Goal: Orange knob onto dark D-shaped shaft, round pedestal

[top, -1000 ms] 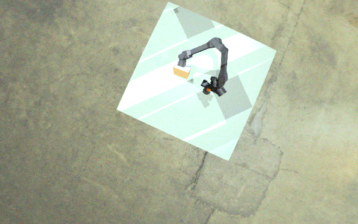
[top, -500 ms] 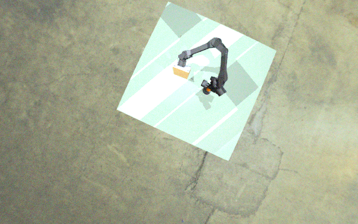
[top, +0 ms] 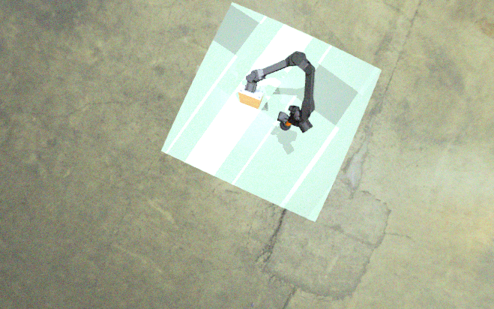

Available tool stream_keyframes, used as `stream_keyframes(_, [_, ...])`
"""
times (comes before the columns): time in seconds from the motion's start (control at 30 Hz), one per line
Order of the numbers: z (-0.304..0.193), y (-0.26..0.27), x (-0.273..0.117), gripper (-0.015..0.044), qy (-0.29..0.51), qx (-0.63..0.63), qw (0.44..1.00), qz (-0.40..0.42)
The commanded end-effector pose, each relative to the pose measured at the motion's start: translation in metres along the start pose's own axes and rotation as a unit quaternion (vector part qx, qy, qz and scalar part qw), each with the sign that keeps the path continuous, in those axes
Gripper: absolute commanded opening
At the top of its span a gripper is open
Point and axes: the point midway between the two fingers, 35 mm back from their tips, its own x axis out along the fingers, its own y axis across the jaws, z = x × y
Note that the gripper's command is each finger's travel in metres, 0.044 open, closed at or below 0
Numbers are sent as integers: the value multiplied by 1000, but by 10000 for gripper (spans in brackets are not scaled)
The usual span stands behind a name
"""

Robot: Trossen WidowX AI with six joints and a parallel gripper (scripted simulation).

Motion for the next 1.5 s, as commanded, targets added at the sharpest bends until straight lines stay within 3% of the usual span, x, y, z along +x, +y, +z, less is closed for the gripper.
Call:
stream_keyframes(0.0, [-1, 0, -1, 0, 0, -17, 1000, -2])
stream_keyframes(0.73, [0, 0, -2, 0, 0, -17, 1000, -2])
stream_keyframes(1.0, [-1, 0, -2, 0, 0, -121, 993, -2])
stream_keyframes(1.47, [-1, 0, 3, 0, 0, -121, 993, -2])
